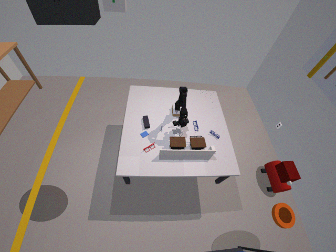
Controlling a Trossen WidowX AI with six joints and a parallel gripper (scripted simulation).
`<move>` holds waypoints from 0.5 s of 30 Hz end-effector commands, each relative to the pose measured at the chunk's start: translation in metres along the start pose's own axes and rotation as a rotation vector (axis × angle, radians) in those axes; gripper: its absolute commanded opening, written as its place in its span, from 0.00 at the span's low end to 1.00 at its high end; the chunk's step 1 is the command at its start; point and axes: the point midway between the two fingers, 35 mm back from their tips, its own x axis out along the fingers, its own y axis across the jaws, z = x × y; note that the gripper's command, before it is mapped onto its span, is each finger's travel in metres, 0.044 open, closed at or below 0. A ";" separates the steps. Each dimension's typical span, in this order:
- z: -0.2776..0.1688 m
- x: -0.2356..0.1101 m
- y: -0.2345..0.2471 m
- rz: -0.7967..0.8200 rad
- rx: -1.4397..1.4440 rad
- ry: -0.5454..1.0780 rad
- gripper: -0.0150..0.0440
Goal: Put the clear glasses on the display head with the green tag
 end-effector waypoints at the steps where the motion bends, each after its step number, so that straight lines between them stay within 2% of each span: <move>1: 0.000 -0.003 -0.003 -0.003 -0.004 -0.001 0.44; 7: 0.000 -0.008 -0.006 -0.004 -0.003 0.001 0.44; 12: 0.000 -0.050 0.005 -0.003 -0.003 0.000 0.44; 15: 0.000 -0.053 0.006 -0.003 -0.003 0.000 0.44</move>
